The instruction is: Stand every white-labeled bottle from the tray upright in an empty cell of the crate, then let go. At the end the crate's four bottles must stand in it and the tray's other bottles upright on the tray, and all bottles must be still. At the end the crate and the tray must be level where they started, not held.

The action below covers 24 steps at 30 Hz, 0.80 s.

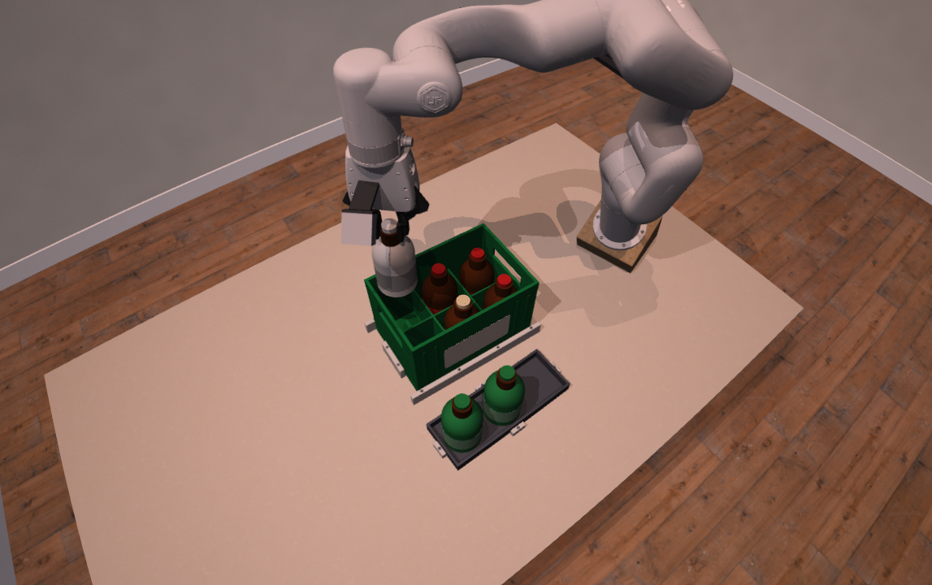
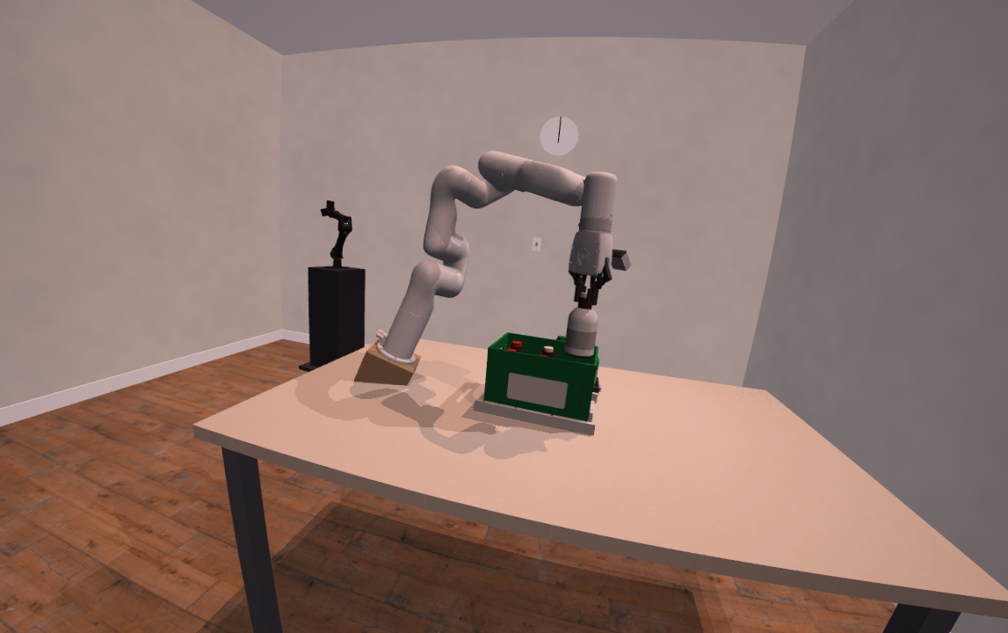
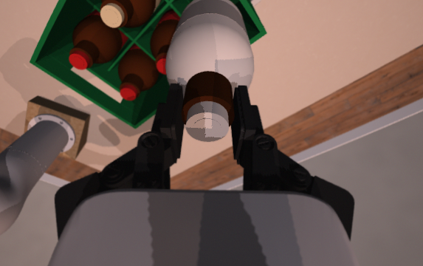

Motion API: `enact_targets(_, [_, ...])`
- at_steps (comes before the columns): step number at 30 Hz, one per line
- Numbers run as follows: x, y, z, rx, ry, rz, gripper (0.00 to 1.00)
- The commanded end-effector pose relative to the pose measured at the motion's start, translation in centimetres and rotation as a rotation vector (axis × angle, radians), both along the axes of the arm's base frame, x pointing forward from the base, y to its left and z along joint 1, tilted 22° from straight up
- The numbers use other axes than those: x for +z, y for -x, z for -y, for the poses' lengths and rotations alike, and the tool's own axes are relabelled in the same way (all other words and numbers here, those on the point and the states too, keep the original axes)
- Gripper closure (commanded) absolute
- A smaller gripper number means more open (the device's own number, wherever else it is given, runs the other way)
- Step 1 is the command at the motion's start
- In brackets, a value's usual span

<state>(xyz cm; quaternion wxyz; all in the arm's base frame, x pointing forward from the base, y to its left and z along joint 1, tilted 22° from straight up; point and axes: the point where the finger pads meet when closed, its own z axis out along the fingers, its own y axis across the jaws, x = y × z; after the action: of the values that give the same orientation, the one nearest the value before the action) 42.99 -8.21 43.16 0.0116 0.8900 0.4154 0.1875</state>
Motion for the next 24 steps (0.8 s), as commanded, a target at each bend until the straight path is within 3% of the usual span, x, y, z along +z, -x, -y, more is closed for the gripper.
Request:
enact_targets(1, [0.0, -0.1, 0.0, 0.0, 0.002, 0.005, 1.0])
enact_targets(24, [-2.1, -0.9, -0.3, 0.0, 0.002, 0.005, 1.0])
